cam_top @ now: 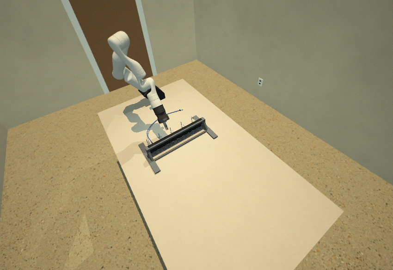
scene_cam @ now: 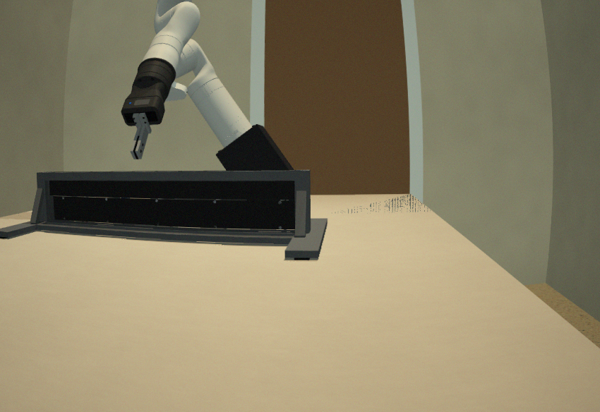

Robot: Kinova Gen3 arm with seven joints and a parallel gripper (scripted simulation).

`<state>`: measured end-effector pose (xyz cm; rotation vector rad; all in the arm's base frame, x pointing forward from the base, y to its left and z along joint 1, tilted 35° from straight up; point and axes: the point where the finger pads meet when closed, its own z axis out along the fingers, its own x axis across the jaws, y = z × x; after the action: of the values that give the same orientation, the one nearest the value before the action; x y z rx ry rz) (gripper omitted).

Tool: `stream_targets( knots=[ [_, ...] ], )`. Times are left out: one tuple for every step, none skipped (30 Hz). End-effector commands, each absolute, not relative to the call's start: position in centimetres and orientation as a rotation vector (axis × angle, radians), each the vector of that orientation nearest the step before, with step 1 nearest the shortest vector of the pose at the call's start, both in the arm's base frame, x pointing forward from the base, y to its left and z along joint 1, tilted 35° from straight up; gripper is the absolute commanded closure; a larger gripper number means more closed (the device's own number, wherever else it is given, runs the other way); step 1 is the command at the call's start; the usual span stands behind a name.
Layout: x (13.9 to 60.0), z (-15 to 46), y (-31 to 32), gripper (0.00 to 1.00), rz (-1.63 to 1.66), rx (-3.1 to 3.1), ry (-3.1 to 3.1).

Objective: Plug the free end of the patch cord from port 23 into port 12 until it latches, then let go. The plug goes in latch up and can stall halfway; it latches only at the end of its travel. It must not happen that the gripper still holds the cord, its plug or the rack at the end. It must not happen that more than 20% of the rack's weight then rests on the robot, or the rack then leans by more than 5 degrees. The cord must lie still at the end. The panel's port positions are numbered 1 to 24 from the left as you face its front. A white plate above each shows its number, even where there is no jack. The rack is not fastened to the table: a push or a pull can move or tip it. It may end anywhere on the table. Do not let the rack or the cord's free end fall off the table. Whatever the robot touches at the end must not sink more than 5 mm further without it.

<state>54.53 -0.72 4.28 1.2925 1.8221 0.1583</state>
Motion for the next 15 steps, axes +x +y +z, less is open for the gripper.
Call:
stream_targets(
  knots=[
    [54.8, 4.4, -0.4, 1.0, 0.171, 1.288, 1.819],
    [54.8, 4.4, -0.4, 1.0, 0.171, 1.288, 1.819],
    [54.7, 4.5, -0.3, 1.0, 0.171, 1.288, 1.819],
    [54.5, 4.7, -0.2, 1.0, 0.171, 1.288, 1.819],
    [54.5, 4.7, -0.2, 1.0, 0.171, 1.288, 1.819],
    [54.5, 4.7, -0.2, 1.0, 0.171, 1.288, 1.819],
    [54.3, 4.9, -0.1, 1.0, 0.171, 1.288, 1.819],
    [54.0, 5.1, 0.0, 1.0, 0.171, 1.288, 1.819],
    [53.6, 5.4, 0.2, 1.0, 0.171, 1.288, 1.818],
    [53.2, 5.8, 0.4, 1.0, 0.171, 1.288, 1.818],
    [52.8, 6.2, 0.7, 1.0, 0.171, 1.288, 1.818],
    [52.3, 6.6, 0.9, 1.0, 0.171, 1.289, 1.818],
    [51.7, 7.1, 1.2, 1.0, 0.171, 1.289, 1.818],
    [51.1, 7.6, 1.5, 1.0, 0.171, 1.289, 1.818],
    [50.5, 8.1, 1.8, 1.0, 0.171, 1.289, 1.818]
  ],
)
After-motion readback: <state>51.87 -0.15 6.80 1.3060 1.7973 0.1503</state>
